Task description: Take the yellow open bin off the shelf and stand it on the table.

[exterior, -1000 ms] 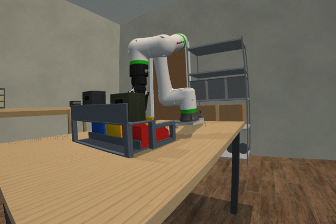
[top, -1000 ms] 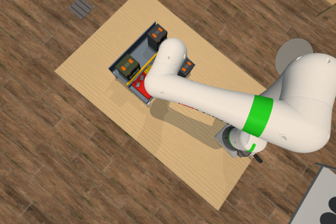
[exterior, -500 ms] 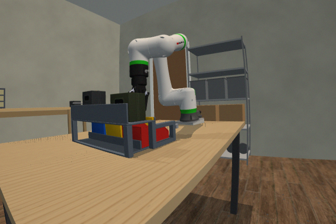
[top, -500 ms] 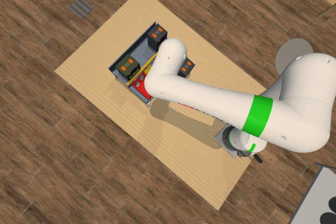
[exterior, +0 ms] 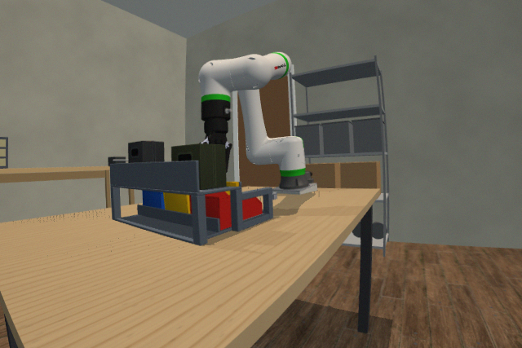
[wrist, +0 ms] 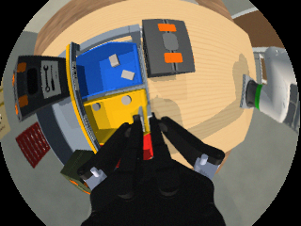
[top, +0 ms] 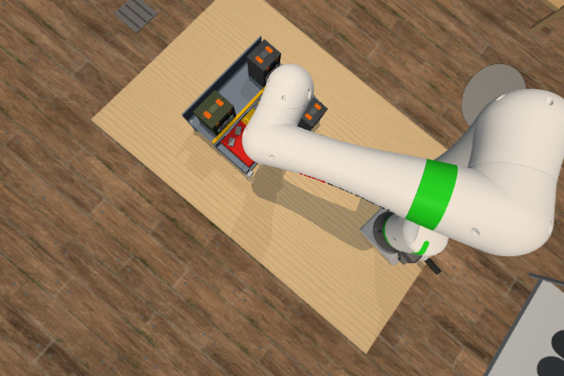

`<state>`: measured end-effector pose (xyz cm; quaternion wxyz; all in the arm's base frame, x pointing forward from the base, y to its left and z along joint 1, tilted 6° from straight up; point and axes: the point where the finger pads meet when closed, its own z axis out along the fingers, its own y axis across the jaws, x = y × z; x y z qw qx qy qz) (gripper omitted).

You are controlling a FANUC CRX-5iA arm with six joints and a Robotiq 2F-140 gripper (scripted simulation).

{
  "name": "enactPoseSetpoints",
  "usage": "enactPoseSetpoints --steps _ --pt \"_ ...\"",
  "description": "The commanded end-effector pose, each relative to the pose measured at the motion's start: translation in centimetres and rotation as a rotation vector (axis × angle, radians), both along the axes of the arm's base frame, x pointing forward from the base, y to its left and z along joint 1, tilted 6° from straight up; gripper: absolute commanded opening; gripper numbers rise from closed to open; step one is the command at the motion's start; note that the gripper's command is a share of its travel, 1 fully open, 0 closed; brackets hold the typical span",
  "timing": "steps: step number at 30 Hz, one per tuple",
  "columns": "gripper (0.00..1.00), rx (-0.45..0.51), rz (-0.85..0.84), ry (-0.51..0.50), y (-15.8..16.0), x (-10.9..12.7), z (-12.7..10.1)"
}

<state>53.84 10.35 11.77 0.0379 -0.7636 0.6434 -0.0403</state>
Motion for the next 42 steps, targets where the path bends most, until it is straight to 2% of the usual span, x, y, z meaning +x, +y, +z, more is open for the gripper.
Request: enactPoseSetpoints --steps 1,3,8,20,25,37,42 --pt "0.0 0.0 0.0 -0.001 0.0 0.0 0.0" --pt "0.0 0.0 0.0 -0.001 0.0 0.0 0.0" --pt "0.0 0.0 0.0 -0.001 -0.5 -2.9 -0.3" --pt "0.0 0.0 0.0 -0.001 -0.5 -2.9 -0.3" --pt "0.0 0.0 0.0 -0.001 -1.0 -5.9 -0.6" --pt "0.0 0.0 0.0 -0.001 -1.0 -5.9 -0.6" --pt "0.0 0.0 0.0 -0.001 -1.5 -8.8 -1.0"
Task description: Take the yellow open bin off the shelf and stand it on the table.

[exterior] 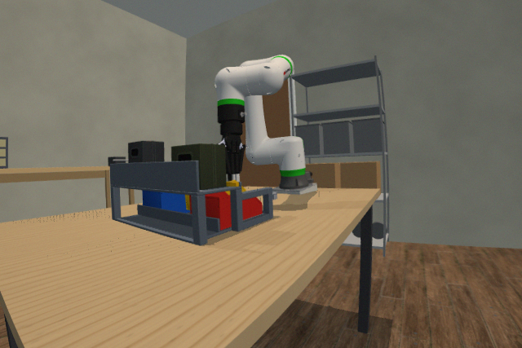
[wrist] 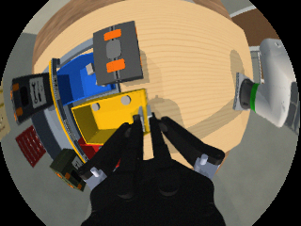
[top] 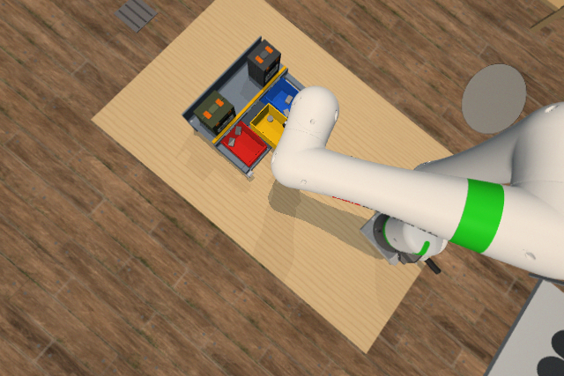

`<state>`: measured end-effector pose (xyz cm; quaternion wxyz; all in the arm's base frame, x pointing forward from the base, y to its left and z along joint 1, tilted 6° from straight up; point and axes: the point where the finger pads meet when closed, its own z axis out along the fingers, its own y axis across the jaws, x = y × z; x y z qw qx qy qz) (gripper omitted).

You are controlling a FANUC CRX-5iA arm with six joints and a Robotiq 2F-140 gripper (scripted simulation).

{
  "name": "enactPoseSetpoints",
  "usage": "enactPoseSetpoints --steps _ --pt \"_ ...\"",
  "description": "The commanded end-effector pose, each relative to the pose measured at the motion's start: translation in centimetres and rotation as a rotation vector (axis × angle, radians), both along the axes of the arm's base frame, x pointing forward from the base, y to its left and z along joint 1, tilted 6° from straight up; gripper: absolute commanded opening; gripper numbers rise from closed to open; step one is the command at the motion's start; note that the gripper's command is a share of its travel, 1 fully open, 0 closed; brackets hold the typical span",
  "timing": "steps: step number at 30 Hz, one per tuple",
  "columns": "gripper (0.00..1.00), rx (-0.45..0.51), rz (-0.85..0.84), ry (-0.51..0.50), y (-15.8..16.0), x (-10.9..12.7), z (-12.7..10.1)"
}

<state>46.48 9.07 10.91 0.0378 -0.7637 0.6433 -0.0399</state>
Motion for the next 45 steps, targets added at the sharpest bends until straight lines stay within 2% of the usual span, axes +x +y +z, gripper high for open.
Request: enactPoseSetpoints --steps 1,12,17,29,34,45 --pt "0.0 0.0 0.0 -0.001 -0.2 -1.4 -0.1" --pt "0.0 0.0 0.0 -0.001 -0.2 -1.4 -0.1" --pt "0.0 0.0 0.0 -0.001 -0.7 -4.4 -0.4" --pt "0.0 0.0 0.0 -0.001 -0.7 -4.4 -0.4" --pt "0.0 0.0 0.0 -0.001 -1.3 -7.3 -0.8" --pt "0.0 0.0 0.0 -0.001 -1.3 -7.3 -0.8"
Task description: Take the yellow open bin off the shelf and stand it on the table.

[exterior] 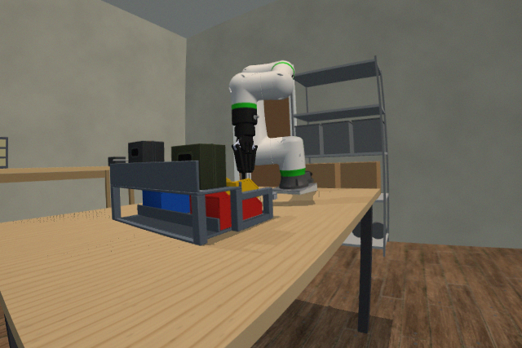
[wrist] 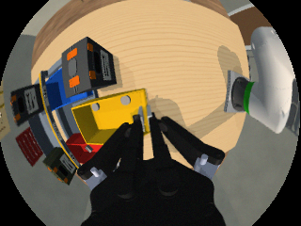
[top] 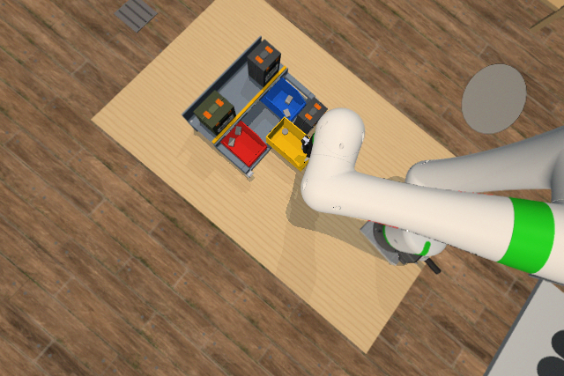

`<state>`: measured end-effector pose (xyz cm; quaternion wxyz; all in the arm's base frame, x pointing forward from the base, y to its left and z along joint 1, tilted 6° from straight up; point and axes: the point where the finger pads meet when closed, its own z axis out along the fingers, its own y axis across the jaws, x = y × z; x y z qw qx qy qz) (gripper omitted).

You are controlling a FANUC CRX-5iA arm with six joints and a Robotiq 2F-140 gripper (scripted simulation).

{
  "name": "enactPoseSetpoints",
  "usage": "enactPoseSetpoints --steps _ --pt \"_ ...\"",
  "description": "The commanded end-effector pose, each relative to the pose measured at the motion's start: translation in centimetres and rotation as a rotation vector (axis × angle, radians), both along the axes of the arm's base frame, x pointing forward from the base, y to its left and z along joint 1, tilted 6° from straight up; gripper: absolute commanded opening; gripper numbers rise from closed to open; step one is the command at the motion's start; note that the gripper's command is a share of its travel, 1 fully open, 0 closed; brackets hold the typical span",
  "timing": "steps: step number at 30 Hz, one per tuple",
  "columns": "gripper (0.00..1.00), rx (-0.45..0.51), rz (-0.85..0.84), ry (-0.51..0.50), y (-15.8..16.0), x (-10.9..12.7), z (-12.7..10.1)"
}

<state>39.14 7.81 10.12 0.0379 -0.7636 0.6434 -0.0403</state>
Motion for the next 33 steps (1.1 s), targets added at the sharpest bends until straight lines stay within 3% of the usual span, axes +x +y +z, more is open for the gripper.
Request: enactPoseSetpoints --steps 1,6,33 --pt "0.0 0.0 0.0 0.0 0.0 0.0 0.0" --pt "0.0 0.0 0.0 0.0 -0.8 -4.4 -0.5" --pt "0.0 0.0 0.0 0.0 -0.6 -3.7 -0.4"
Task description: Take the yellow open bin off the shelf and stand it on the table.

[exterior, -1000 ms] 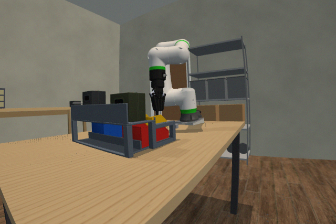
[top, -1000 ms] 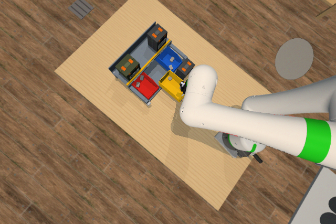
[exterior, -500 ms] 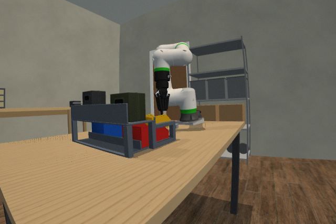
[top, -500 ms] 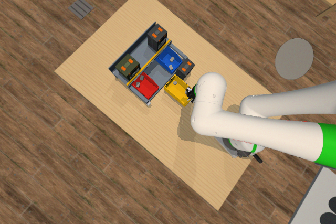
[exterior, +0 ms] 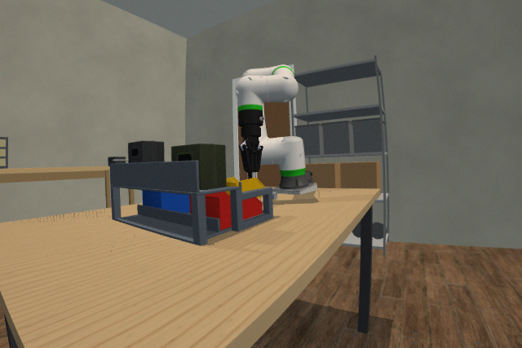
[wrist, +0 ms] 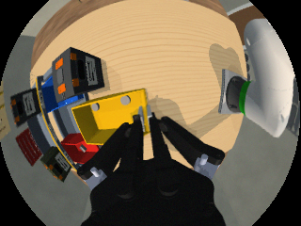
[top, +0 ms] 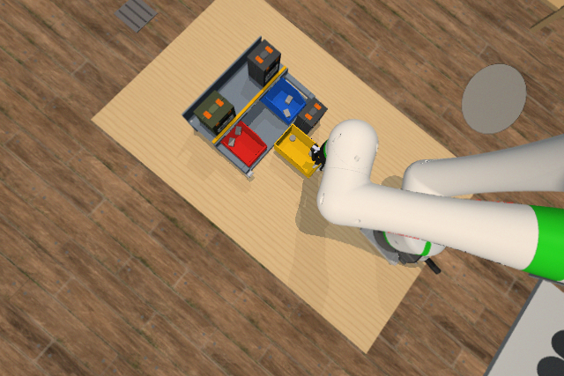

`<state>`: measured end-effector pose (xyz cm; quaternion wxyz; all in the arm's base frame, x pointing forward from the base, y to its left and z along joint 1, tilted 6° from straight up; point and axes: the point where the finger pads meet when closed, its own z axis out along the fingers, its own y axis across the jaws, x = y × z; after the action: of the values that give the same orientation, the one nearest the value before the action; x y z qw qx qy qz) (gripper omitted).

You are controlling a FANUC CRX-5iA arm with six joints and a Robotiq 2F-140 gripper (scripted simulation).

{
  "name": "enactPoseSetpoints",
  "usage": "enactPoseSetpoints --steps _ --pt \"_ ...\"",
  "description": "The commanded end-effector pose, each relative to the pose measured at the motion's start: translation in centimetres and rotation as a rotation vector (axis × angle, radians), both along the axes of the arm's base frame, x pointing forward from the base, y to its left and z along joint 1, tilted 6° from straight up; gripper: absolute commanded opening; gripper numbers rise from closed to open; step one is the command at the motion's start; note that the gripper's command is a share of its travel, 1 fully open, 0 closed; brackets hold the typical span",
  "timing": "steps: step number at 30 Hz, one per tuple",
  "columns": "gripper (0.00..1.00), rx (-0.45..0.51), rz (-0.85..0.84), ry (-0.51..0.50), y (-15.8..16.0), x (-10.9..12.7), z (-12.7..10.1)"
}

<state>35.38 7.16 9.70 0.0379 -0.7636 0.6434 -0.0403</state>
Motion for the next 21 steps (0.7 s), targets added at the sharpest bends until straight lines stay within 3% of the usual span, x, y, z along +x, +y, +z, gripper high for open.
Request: enactPoseSetpoints --steps 1,21 --pt "0.0 0.0 0.0 0.0 0.01 0.02 0.02" --pt "0.0 0.0 0.0 0.0 -0.01 -0.06 -0.31"
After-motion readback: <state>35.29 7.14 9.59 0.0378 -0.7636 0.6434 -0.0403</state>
